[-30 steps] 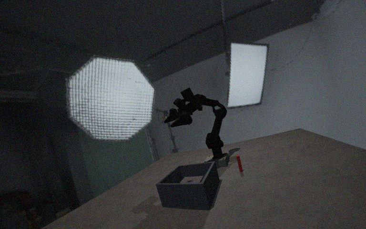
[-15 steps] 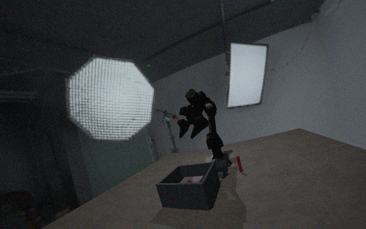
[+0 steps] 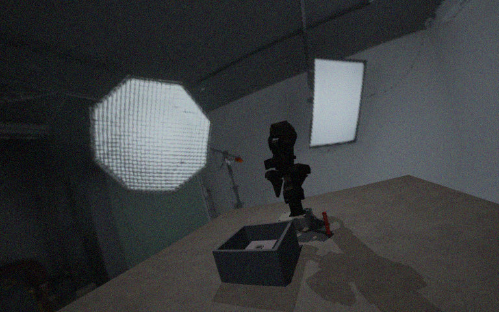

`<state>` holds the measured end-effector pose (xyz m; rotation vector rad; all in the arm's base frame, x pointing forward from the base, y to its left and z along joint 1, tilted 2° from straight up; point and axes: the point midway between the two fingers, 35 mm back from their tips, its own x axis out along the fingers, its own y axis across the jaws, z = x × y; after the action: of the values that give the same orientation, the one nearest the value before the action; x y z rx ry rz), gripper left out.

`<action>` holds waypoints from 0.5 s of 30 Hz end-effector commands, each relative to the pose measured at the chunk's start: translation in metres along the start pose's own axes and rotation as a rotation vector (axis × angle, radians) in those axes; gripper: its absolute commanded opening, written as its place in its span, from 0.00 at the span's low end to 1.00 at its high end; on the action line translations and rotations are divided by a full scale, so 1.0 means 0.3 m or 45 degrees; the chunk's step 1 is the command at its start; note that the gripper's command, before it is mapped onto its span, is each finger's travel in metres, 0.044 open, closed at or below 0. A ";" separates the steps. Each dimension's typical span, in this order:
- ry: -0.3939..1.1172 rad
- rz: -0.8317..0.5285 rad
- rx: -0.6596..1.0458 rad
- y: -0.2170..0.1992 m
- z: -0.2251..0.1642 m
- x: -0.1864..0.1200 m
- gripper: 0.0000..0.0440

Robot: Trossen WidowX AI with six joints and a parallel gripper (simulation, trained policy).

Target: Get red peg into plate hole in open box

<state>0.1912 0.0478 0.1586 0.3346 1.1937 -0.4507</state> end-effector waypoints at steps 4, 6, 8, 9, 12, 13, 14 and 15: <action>0.168 -0.054 0.060 0.053 -0.120 0.020 1.00; 0.209 -0.075 0.071 0.067 -0.155 0.029 1.00; 0.244 -0.095 0.079 0.080 -0.187 0.039 1.00; 0.259 -0.105 0.082 0.086 -0.202 0.045 1.00; 0.294 -0.130 0.089 0.104 -0.243 0.066 1.00; 0.303 -0.137 0.090 0.110 -0.256 0.075 1.00; 0.311 -0.144 0.091 0.115 -0.269 0.085 1.00; 0.318 -0.149 0.092 0.120 -0.281 0.095 1.00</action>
<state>0.1548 0.1096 0.1143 0.3965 1.4241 -0.5476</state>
